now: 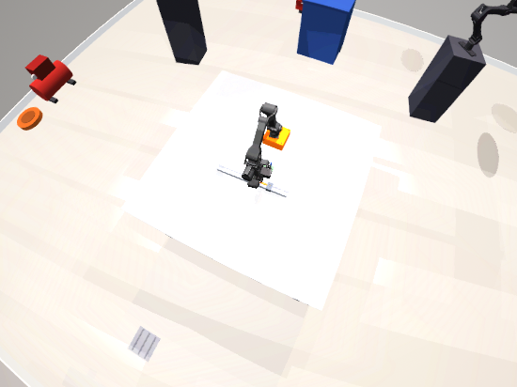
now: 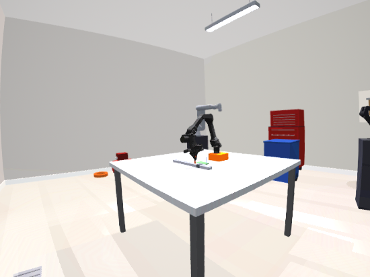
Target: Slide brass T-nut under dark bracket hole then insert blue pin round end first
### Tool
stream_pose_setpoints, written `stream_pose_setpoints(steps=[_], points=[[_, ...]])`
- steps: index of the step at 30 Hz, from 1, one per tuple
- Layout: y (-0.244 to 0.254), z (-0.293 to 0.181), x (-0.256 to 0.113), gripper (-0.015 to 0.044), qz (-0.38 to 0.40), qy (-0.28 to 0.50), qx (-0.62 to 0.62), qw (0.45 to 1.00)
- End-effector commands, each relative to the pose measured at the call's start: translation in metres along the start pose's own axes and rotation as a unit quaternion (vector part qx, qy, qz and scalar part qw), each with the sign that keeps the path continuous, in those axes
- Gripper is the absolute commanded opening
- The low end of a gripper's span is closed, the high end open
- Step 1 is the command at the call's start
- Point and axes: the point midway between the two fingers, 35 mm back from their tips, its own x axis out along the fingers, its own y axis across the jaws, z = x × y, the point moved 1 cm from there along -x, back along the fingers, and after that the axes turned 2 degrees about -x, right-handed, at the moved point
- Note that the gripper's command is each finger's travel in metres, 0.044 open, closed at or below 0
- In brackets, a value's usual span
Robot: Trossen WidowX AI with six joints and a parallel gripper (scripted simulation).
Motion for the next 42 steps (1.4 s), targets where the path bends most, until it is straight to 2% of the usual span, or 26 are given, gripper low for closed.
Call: stream_pose_setpoints(steps=[1,3,14,20,21,27,31,38,42], points=[[0.0,0.0,0.0,-0.015,0.0,0.0,0.0,1.0],[0.0,0.0,0.0,-0.015,0.0,0.0,0.0,1.0],[0.0,0.0,0.0,0.0139,0.0,0.0,0.0,1.0],[0.0,0.0,0.0,0.0145,0.0,0.0,0.0,1.0],[-0.001,0.001,-0.002,0.0171,0.001,0.004,0.001,1.0],[-0.006,0.031,-0.068,0.0329,0.014,0.121,0.04,0.992],[-0.006,0.037,-0.077,0.0434,0.013,0.136,0.044,0.99],[-0.005,0.038,-0.077,0.044,0.012,0.136,0.052,0.989],[0.017,0.043,-0.081,0.044,-0.008,0.136,0.204,0.969]])
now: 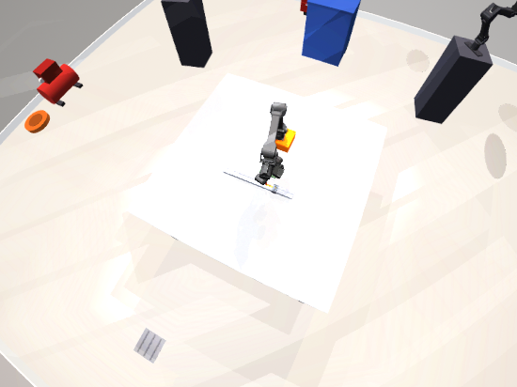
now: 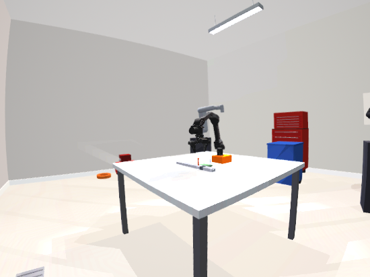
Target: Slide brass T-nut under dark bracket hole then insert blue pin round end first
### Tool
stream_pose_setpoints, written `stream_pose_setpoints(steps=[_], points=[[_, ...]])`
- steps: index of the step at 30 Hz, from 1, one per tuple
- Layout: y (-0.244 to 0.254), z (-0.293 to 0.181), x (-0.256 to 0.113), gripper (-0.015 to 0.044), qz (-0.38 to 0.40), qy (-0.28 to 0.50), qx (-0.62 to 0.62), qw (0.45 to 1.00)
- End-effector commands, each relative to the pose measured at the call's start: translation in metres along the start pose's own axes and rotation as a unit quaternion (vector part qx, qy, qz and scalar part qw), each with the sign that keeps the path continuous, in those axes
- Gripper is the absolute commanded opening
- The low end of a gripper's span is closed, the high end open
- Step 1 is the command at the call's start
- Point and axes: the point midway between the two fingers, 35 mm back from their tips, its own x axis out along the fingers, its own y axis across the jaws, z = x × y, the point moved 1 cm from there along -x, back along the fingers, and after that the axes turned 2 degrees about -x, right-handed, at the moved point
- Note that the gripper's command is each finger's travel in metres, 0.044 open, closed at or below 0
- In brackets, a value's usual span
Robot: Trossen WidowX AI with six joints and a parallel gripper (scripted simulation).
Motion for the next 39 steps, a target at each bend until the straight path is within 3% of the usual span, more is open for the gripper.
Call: stream_pose_setpoints(steps=[1,6,12,18,39], points=[[0.024,-0.002,-0.005,0.044,0.001,0.004,0.139,0.99],[0.059,-0.007,-0.006,0.044,0.001,0.005,0.364,0.931],[0.099,-0.015,-0.003,0.044,0.001,0.006,0.607,0.795],[0.122,-0.021,0.001,0.044,0.001,0.007,0.721,0.693],[0.12,-0.023,0.003,0.044,0.0,0.007,0.727,0.686]])
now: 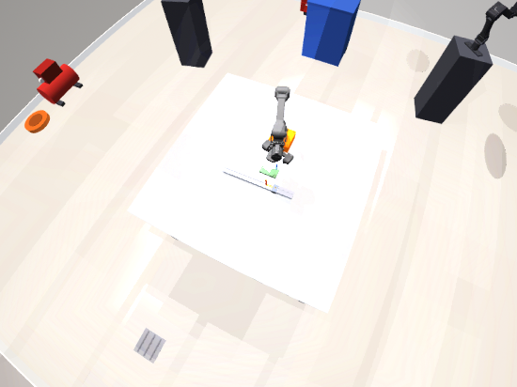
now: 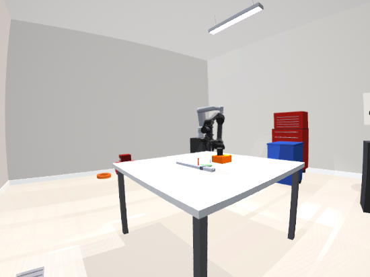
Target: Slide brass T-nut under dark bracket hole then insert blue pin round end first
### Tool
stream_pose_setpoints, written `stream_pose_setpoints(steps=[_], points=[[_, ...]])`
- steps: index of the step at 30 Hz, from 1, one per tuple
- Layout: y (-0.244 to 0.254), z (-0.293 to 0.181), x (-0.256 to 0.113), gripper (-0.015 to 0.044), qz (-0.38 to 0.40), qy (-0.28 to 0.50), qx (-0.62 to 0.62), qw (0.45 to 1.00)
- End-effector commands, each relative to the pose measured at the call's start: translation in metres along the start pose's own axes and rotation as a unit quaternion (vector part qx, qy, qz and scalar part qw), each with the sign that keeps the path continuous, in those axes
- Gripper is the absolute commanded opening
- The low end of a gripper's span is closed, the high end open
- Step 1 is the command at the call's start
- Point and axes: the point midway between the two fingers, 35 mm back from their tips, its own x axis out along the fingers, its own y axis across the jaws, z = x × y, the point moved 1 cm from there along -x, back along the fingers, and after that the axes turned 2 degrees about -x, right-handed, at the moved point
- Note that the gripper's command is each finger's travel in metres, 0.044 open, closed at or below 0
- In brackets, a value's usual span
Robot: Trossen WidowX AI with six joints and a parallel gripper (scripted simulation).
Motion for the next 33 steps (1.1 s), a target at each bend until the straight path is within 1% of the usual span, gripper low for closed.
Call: stream_pose_setpoints(steps=[1,7,9,16,33], points=[[-0.002,-0.002,0.006,0.044,-0.003,0.0,0.009,1.0],[-0.002,-0.002,0.051,0.044,-0.003,0.0,0.009,1.0],[-0.002,-0.003,0.061,0.044,-0.003,0.0,0.009,1.0],[-0.004,-0.004,0.063,0.044,-0.003,0.0,0.009,1.0],[-0.003,-0.002,0.09,0.044,-0.003,0.0,0.009,1.0]])
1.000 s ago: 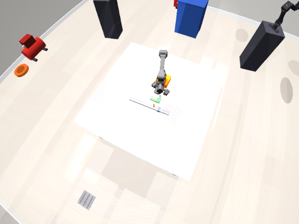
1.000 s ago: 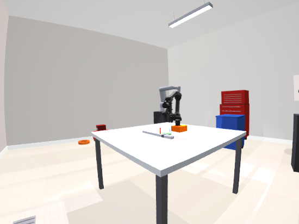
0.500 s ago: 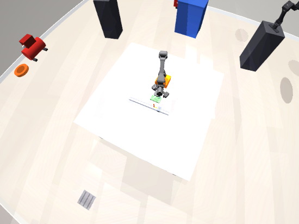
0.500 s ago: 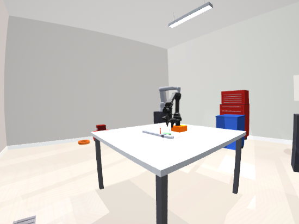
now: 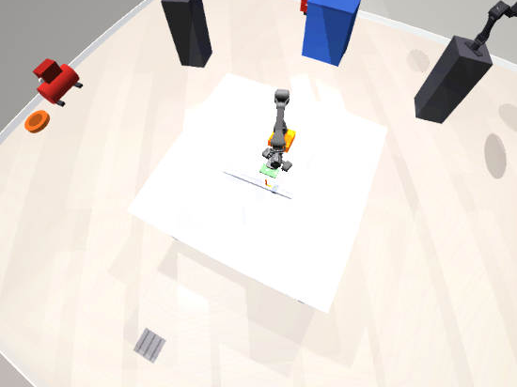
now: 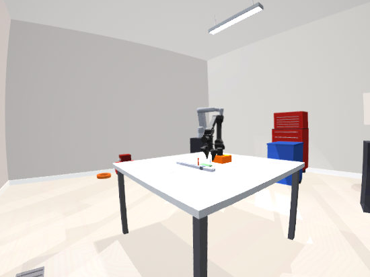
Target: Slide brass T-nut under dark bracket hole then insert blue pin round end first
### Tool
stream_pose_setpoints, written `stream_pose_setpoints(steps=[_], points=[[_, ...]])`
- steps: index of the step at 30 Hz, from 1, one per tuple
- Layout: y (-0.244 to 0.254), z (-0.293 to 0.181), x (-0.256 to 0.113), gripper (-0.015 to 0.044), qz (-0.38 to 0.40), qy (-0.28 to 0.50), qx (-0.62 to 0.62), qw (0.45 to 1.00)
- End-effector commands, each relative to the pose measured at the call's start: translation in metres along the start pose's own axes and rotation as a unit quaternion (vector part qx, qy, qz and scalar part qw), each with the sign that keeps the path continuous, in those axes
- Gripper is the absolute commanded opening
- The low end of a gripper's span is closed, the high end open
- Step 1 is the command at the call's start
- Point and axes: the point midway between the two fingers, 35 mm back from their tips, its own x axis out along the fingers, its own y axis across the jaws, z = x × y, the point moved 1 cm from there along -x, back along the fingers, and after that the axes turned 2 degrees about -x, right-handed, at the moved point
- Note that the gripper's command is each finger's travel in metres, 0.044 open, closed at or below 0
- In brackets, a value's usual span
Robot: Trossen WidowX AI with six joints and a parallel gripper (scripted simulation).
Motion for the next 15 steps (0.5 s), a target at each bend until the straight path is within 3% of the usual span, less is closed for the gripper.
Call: stream_pose_setpoints(steps=[1,15], points=[[-0.003,-0.003,0.011,0.044,-0.007,0.007,0.001,1.0],[-0.004,-0.005,0.031,0.044,-0.007,0.007,0.001,1.0]])
